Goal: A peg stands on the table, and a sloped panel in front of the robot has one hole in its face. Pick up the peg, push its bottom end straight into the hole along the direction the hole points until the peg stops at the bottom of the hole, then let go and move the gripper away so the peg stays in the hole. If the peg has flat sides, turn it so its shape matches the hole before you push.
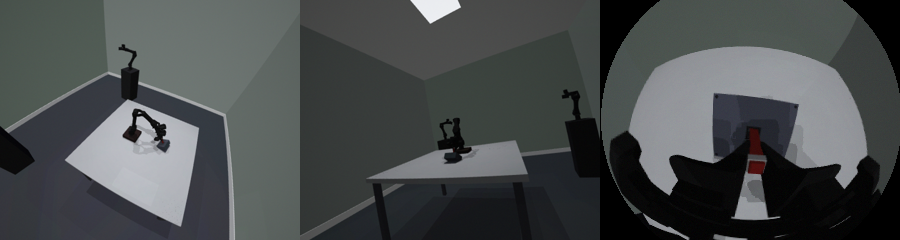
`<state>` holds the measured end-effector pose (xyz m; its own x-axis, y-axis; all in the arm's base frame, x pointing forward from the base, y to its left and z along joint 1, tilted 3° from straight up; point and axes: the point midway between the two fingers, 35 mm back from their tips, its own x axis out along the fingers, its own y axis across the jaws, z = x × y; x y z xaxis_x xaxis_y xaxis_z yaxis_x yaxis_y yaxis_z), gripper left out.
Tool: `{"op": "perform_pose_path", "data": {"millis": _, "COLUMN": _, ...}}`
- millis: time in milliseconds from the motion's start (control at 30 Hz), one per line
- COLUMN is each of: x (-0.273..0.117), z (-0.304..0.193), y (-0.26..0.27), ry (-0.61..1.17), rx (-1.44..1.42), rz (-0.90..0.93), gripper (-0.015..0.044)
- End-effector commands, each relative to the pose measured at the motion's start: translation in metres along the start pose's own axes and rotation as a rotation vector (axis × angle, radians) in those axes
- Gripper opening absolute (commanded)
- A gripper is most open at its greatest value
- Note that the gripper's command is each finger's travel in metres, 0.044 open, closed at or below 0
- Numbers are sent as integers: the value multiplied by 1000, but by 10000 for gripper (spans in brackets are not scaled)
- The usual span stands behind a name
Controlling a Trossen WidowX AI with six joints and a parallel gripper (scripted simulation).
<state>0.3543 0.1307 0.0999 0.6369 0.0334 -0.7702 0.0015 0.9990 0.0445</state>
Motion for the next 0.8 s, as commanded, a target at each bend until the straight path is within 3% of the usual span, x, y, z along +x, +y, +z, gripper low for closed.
{"op": "perform_pose_path", "data": {"millis": 0, "x": 3, "z": 0, "y": 1, "ry": 1, "rx": -4, "rz": 3, "gripper": 0}}
{"op": "perform_pose_path", "data": {"millis": 767, "x": 12, "z": 1, "y": 1, "ry": 1, "rx": -4, "rz": 3, "gripper": 0}}
